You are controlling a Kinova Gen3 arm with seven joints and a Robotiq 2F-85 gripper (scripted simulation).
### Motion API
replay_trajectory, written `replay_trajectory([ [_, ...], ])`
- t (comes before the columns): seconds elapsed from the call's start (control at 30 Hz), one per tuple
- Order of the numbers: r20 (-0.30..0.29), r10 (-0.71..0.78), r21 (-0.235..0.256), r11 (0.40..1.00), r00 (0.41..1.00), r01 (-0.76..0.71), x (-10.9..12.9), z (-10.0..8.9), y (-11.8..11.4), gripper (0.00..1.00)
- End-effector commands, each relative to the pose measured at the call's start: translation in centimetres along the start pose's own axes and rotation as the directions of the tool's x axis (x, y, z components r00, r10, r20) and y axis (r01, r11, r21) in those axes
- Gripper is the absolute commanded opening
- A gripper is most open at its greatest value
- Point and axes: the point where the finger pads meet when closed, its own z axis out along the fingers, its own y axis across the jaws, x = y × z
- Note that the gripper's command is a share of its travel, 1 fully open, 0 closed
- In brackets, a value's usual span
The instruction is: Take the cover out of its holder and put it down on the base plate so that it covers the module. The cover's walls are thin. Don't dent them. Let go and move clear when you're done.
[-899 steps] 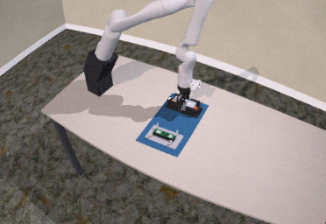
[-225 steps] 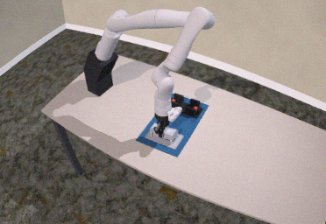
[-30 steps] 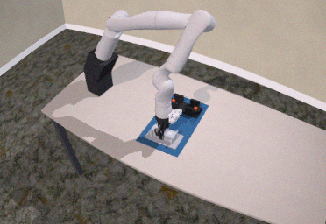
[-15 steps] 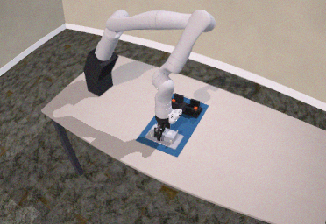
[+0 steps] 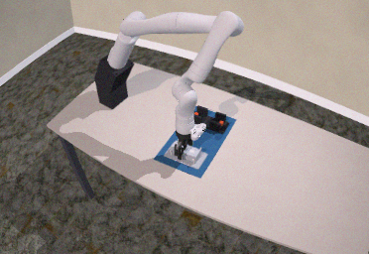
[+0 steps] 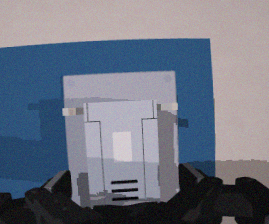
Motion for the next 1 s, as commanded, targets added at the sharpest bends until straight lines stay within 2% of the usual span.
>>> replay_trajectory([
  [0.0, -0.001, 0.000, 0.000, 1.000, 1.000, 0.000, 0.1, 0.0, 0.0, 1.00],
  [0.03, -0.001, 0.000, 0.000, 1.000, 1.000, 0.000, 0.1, 0.0, 0.0, 1.00],
  [0.37, -0.003, 0.001, 0.002, 1.000, 1.000, -0.001, 0.0, -6.0, 0.0, 1.00],
  [0.63, -0.004, -0.005, 0.006, 1.000, 1.000, 0.005, 0.0, -6.3, 0.0, 1.00],
  [0.93, -0.003, 0.001, 0.002, 1.000, 1.000, -0.001, 0.0, -11.7, 0.1, 1.00],
  [0.97, -0.003, 0.001, 0.002, 1.000, 1.000, -0.001, 0.0, -11.7, 0.1, 1.00],
])
